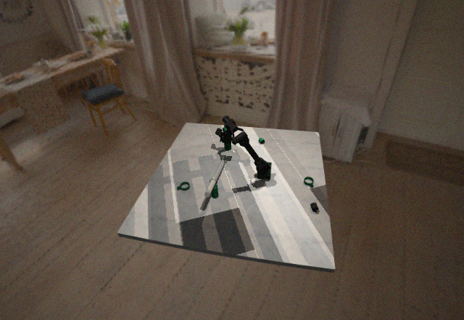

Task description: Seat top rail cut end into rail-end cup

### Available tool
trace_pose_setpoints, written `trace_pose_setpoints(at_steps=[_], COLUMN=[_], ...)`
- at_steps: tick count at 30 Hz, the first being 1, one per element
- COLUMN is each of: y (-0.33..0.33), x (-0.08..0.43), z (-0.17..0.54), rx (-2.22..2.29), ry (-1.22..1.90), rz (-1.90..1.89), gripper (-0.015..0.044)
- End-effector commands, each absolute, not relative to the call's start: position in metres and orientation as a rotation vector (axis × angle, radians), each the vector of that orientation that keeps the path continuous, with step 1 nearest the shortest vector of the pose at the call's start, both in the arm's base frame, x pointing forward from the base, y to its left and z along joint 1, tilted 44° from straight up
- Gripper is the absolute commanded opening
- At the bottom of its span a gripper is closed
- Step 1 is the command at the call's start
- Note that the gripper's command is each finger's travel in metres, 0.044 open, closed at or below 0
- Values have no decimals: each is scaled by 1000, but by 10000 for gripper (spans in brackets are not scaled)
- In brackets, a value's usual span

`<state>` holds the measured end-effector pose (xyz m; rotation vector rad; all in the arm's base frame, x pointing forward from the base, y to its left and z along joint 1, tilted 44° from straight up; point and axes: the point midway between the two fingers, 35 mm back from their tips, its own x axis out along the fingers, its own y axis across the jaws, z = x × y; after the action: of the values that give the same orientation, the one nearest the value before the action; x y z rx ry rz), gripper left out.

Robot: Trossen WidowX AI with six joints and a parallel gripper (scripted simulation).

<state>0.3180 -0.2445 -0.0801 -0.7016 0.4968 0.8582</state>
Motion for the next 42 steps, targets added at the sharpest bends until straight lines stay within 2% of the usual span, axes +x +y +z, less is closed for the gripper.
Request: trace_pose_setpoints(at_steps=[1,42], y=[-245,-243], x=[315,310], z=[-81,-81], rx=[-707,-747], ry=[486,429], rz=[866,893], gripper=[0,0])
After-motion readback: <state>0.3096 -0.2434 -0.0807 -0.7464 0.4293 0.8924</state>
